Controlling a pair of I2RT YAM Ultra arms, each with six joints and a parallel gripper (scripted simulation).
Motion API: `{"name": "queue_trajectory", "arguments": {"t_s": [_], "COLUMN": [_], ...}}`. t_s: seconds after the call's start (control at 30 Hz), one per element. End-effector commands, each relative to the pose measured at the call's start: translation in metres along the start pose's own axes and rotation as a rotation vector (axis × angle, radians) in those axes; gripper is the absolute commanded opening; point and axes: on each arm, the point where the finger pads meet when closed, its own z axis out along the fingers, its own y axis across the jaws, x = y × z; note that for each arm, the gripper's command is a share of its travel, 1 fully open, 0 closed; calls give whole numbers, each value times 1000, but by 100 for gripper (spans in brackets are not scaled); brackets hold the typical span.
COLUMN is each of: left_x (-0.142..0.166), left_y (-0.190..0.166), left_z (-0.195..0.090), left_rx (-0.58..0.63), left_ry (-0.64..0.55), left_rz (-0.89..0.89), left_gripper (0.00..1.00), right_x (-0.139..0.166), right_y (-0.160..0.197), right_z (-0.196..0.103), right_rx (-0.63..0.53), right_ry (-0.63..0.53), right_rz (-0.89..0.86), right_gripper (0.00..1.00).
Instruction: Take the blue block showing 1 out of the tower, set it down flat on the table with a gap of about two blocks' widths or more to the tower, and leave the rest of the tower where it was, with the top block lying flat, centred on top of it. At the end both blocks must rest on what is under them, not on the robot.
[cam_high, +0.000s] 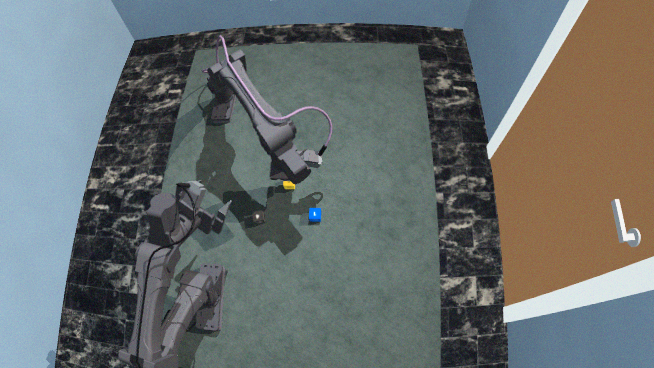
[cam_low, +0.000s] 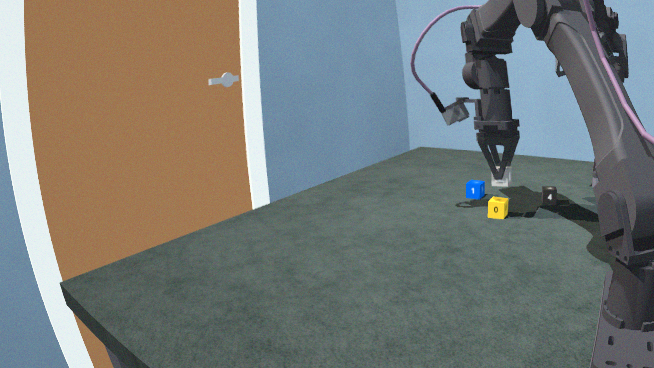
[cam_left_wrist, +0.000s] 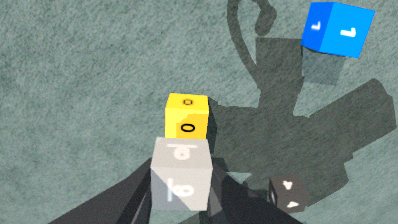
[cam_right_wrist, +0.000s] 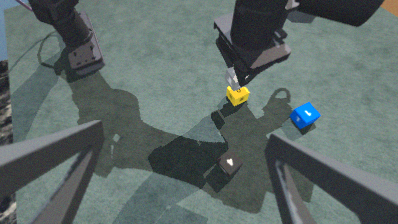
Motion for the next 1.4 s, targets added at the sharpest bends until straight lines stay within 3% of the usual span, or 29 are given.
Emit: {"name": "queue_trajectory", "arguments": {"t_s": [0.0, 0.2, 0.53, 1.37], "left_x": [-10, -10, -10, -10], "left_y": [-2, -2, -2, -4], "left_z": [-15, -14, -14, 9], "left_rx": [23, 22, 22, 19], "left_ry": [-34, -34, -34, -32], "left_rz": [-4, -4, -4, -2], "left_gripper": [27, 27, 27, 27], "right_x": [-8, -15, -19, -17], "right_y": [-20, -21, 6, 3], "right_z": [-11, -19, -22, -22], "right_rx": [219, 328, 275, 282], "right_ry": [5, -23, -34, -34], "right_rz": [132, 155, 108, 111], "right_gripper": [100, 100, 100, 100]}}
